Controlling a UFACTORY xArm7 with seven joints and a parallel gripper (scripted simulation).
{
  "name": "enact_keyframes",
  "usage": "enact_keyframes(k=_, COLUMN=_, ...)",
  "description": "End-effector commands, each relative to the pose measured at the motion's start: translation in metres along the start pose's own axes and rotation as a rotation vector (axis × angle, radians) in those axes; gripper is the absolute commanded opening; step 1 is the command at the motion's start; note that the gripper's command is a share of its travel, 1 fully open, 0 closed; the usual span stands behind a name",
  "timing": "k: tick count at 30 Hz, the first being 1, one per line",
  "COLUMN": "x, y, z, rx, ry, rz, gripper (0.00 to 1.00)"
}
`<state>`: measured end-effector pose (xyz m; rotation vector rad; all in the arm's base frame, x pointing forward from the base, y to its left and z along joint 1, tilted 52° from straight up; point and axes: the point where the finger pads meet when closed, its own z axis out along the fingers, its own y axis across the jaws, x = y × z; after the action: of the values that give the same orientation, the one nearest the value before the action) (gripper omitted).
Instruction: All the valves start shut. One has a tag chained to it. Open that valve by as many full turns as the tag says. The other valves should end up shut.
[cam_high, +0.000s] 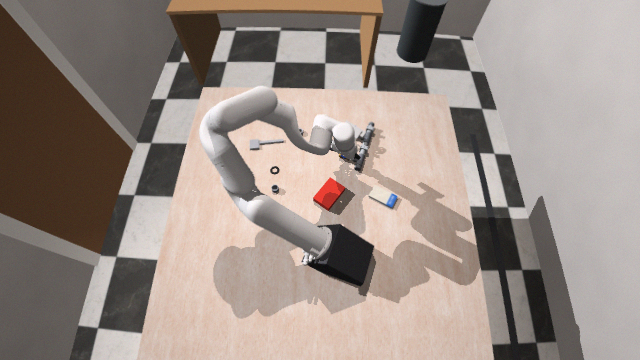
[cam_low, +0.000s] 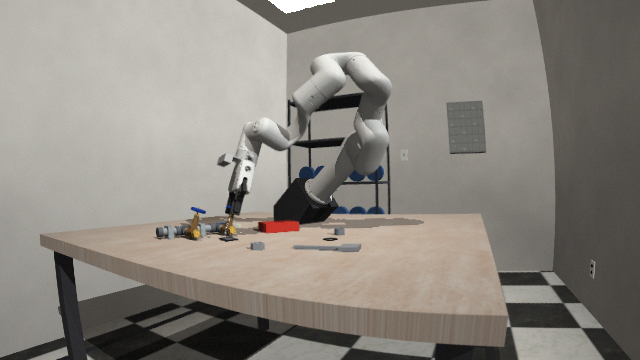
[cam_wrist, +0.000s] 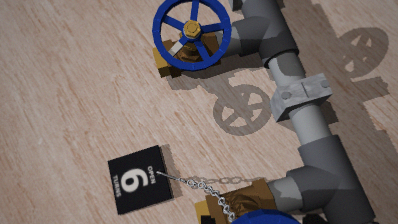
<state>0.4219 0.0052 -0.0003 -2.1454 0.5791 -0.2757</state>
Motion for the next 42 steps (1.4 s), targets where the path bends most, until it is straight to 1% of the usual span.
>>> enact_keyframes(k=1, x=0.0019, y=0.0006, z=-0.0016, rx=0.008, ry=0.023, rz=-0.279, gripper=0.00)
enact_keyframes(k=2, x=0.0019, y=0.0006, z=-0.0016, rx=0.006, ry=0.022, rz=-0.327, gripper=0.00)
enact_keyframes(k=4, x=0.0019, y=0.0006, z=-0.0016, rx=0.006, ry=0.022, rz=-0.327, gripper=0.00)
enact_keyframes(k=5, x=0.0019, y=0.0006, z=-0.0016, rx=0.006, ry=0.025, rz=-0.468, gripper=0.00)
enact_keyframes(k=8, x=0.0019, y=0.0006, z=-0.0016, rx=0.001, ry=0.020, rz=-0.582, gripper=0.00)
enact_keyframes(k=19, x=0.0019, y=0.0006, z=-0.0016, rx=-0.011, ry=0.006, rz=-1.108, gripper=0.00)
enact_keyframes(k=21, x=0.0019, y=0.0006, z=-0.0016, rx=-0.011, ry=0.006, rz=-1.108, gripper=0.00)
enact_keyframes(k=22, x=0.0019, y=0.0006, z=-0.0016, rx=-0.012, ry=0.008, rz=-1.249, gripper=0.00)
enact_keyframes(k=29, x=0.0019, y=0.0006, z=-0.0016, rx=-0.015, ry=0.004, rz=-1.552, gripper=0.00)
enact_keyframes(k=36, x=0.0019, y=0.0006, z=-0.0016, rx=-0.015, ry=0.016, rz=-1.881, gripper=0.00)
enact_keyframes(k=38, x=0.0019, y=0.0006, z=-0.0016, rx=-0.015, ry=0.016, rz=-1.881, gripper=0.00)
enact_keyframes(k=39, x=0.0019, y=0.0006, z=-0.0016, rx=-0.017, ry=0.037, rz=-2.009, gripper=0.00)
enact_keyframes(k=42, x=0.0019, y=0.0006, z=-0.0016, rx=-0.018, ry=0.037, rz=-2.044, gripper=0.00)
